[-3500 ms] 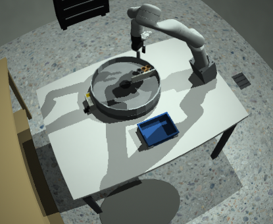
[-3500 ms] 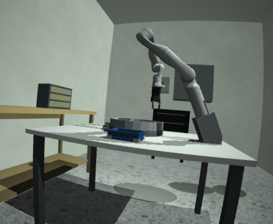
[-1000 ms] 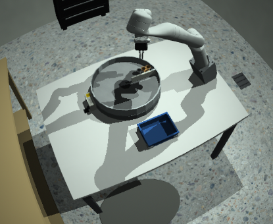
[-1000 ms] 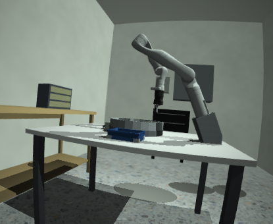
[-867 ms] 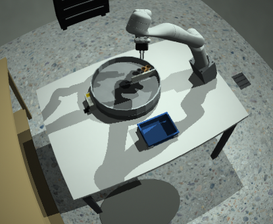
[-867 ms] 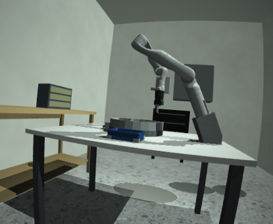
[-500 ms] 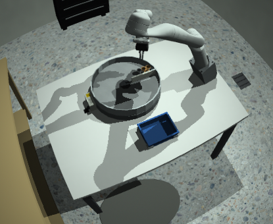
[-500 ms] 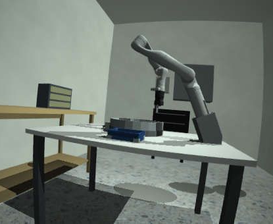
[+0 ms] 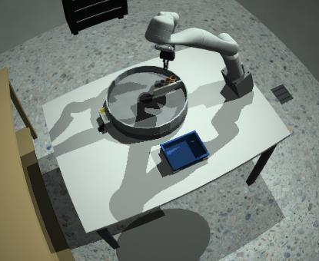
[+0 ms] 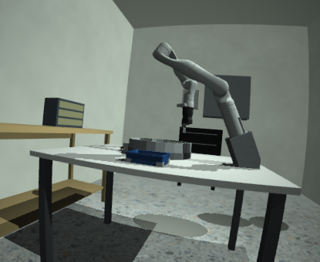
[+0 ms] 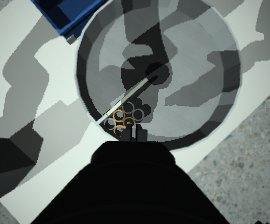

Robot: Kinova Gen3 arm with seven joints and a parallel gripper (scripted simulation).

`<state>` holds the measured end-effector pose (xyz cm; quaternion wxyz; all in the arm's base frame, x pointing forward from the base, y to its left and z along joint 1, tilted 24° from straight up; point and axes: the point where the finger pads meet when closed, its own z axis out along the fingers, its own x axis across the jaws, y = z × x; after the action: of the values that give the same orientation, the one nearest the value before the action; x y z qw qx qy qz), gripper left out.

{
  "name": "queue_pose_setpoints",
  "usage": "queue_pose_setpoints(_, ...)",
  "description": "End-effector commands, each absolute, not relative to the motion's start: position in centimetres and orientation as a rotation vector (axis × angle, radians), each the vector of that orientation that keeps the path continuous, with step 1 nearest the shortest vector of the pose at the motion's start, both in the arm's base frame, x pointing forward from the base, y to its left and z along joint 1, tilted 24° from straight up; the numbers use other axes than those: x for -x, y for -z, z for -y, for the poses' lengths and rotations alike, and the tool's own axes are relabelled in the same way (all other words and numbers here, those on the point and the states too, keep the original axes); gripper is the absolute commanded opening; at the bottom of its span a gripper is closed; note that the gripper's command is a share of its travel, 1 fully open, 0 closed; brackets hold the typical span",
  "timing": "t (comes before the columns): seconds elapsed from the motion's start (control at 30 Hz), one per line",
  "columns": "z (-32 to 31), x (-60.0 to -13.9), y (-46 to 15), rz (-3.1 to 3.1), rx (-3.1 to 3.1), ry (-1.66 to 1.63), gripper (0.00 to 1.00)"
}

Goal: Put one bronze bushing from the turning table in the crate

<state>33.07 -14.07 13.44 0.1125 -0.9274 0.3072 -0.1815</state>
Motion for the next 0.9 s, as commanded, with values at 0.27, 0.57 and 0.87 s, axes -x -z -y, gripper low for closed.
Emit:
queue_pose_setpoints(0.27, 14.01, -33.02, -12.76, -1.159, 2.594, 0.486, 0.27)
queue_pose_setpoints(0.57, 13.97, -33.1, -12.35, -1.34, 2.483, 0.454, 0.27)
queue_pose_setpoints(0.87, 13.94, -33.15, -12.07, -1.456, 2.403, 0.431, 0.27)
